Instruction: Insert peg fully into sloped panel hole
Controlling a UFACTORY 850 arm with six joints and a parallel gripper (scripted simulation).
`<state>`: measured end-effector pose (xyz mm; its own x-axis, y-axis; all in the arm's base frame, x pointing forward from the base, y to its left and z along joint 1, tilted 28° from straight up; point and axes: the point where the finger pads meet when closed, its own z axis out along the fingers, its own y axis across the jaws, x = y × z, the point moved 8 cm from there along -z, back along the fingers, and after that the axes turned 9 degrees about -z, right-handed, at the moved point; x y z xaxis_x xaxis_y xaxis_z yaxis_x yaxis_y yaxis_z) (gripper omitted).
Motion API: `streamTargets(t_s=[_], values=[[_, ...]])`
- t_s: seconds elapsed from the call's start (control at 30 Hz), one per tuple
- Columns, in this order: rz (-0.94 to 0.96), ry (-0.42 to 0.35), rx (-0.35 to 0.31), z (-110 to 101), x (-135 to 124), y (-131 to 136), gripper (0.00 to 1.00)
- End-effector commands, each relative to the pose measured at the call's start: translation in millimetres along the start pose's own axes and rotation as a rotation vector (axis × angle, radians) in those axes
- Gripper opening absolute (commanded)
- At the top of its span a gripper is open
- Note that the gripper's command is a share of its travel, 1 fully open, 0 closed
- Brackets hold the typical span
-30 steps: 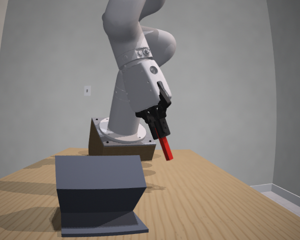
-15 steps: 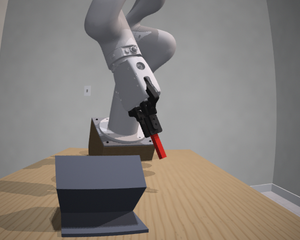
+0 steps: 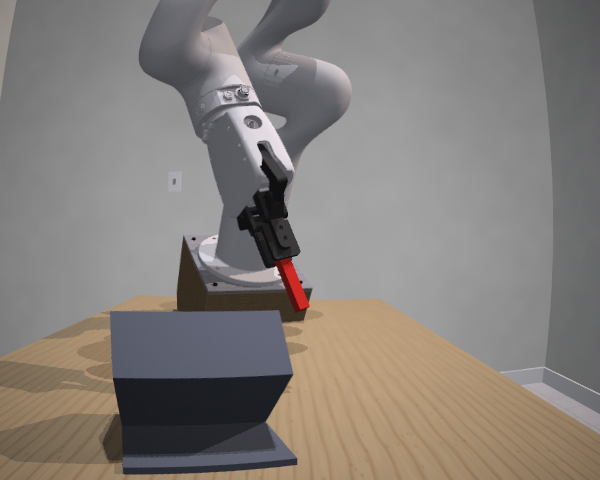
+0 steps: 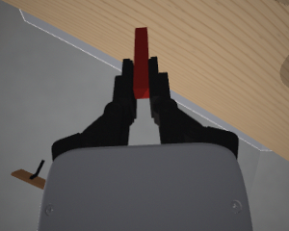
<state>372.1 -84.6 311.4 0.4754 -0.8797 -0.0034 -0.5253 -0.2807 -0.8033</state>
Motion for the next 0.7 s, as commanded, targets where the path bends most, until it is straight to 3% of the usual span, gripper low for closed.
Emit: streamTargets(t_s=[0.0, 0.67], values=[[0.008, 0.018, 0.019, -2.8, 5.1, 0.1, 0.00], [0.064, 0.183, 0.155, -28.2, 44.7, 7.2, 0.00]])
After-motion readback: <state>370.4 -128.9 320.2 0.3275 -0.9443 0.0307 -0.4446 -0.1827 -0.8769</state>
